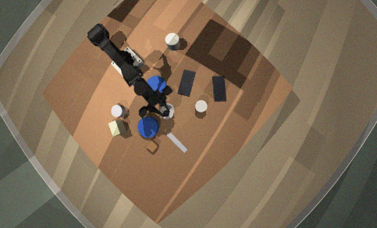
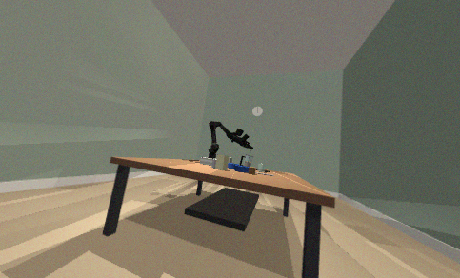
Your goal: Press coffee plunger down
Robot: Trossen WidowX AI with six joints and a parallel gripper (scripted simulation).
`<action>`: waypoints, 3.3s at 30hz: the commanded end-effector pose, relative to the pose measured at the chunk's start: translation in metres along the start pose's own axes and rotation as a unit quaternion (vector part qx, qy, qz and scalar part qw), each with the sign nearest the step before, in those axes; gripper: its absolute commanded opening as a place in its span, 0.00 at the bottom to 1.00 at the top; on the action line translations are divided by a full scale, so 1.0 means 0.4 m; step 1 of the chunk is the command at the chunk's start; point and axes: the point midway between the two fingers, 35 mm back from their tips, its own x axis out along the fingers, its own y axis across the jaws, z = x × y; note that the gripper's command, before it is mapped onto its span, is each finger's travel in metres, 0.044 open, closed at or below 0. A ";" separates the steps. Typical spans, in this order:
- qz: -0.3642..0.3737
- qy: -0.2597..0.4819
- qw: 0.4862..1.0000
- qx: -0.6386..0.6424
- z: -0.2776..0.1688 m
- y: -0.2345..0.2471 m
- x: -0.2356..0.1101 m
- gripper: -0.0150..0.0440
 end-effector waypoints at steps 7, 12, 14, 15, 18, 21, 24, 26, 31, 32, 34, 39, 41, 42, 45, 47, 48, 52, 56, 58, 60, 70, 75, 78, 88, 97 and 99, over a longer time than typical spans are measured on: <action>-0.001 0.052 0.999 0.003 -0.096 0.001 0.040 0.46; -0.001 0.052 0.999 0.003 -0.093 0.001 0.046 0.46; -0.001 0.052 0.999 0.003 -0.091 0.001 0.048 0.46; -0.001 0.052 0.999 0.003 -0.090 0.001 0.048 0.46; -0.001 0.052 0.999 0.003 -0.088 0.001 0.049 0.46; -0.001 0.052 0.999 0.003 -0.086 0.002 0.050 0.46; -0.001 0.052 0.999 0.003 -0.085 0.002 0.051 0.46; -0.001 0.052 0.999 0.003 -0.084 0.002 0.051 0.46; -0.001 0.052 0.999 0.003 -0.082 0.002 0.052 0.46; -0.001 0.052 0.999 0.003 -0.082 0.002 0.052 0.46; -0.001 0.052 0.999 0.003 -0.082 0.002 0.052 0.46; -0.001 0.052 0.999 0.003 -0.080 0.002 0.053 0.46; -0.001 0.052 0.999 0.003 -0.079 0.002 0.053 0.46; -0.001 0.052 0.999 0.003 -0.079 0.002 0.053 0.46; -0.001 0.052 0.999 0.003 -0.078 0.002 0.054 0.46; -0.001 0.052 0.999 0.003 -0.077 0.002 0.054 0.46; -0.001 0.052 0.999 0.003 -0.077 0.002 0.054 0.46; -0.001 0.052 0.999 0.003 -0.076 0.002 0.055 0.46; -0.001 0.052 0.999 0.003 -0.075 0.002 0.056 0.46; -0.001 0.052 0.999 0.003 -0.074 0.002 0.057 0.46; -0.001 0.052 0.999 0.003 -0.072 0.002 0.057 0.46; -0.001 0.052 0.999 0.003 -0.072 0.002 0.060 0.46; 0.000 0.045 0.999 0.000 -0.061 0.002 0.055 0.46; 0.000 0.045 0.999 0.000 -0.061 0.002 0.055 0.46; 0.000 0.045 0.999 0.000 -0.061 0.002 0.055 0.77; 0.000 0.045 0.999 0.000 -0.057 0.002 0.052 1.00; 0.000 0.046 0.999 0.001 -0.038 0.001 0.036 1.00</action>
